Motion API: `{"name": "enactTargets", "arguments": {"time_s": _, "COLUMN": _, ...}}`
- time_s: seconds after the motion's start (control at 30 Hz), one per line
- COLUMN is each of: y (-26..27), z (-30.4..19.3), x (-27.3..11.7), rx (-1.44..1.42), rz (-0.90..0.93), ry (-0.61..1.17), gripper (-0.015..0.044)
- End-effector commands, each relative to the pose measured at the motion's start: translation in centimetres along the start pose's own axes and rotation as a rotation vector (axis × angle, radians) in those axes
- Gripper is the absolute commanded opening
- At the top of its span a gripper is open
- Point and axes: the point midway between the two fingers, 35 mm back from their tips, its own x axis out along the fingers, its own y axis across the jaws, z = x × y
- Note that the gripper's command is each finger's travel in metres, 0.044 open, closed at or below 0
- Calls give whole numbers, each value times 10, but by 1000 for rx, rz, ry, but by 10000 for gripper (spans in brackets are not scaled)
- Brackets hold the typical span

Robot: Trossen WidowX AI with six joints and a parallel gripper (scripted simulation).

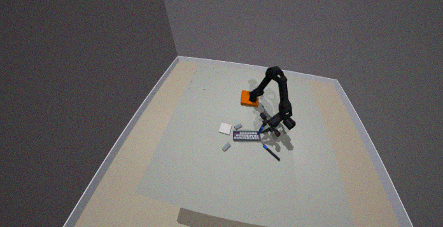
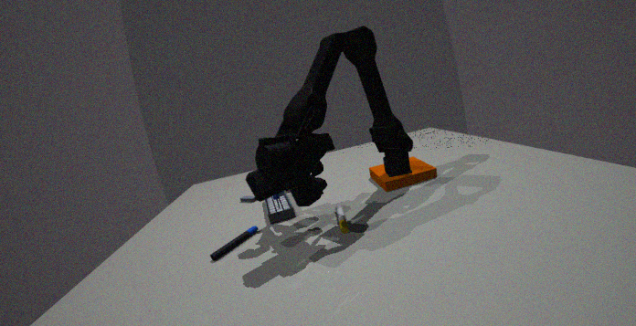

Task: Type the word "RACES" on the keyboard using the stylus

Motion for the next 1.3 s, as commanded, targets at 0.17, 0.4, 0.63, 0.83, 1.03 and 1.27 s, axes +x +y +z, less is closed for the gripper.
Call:
{"name": "enactTargets", "arguments": {"time_s": 0.17, "y": 0, "z": 4, "x": 3, "rx": -10, "rz": 3, "ry": 4, "gripper": 81}}
{"name": "enactTargets", "arguments": {"time_s": 0.4, "y": 0, "z": 6, "x": 4, "rx": -10, "rz": 3, "ry": 4, "gripper": 81}}
{"name": "enactTargets", "arguments": {"time_s": 0.63, "y": 1, "z": 8, "x": 5, "rx": -10, "rz": 3, "ry": 4, "gripper": 81}}
{"name": "enactTargets", "arguments": {"time_s": 0.83, "y": 1, "z": 10, "x": 6, "rx": -10, "rz": 3, "ry": 4, "gripper": 81}}
{"name": "enactTargets", "arguments": {"time_s": 1.03, "y": 1, "z": 12, "x": 7, "rx": -10, "rz": 3, "ry": 4, "gripper": 81}}
{"name": "enactTargets", "arguments": {"time_s": 1.27, "y": 1, "z": 15, "x": 9, "rx": -10, "rz": 3, "ry": 4, "gripper": 81}}
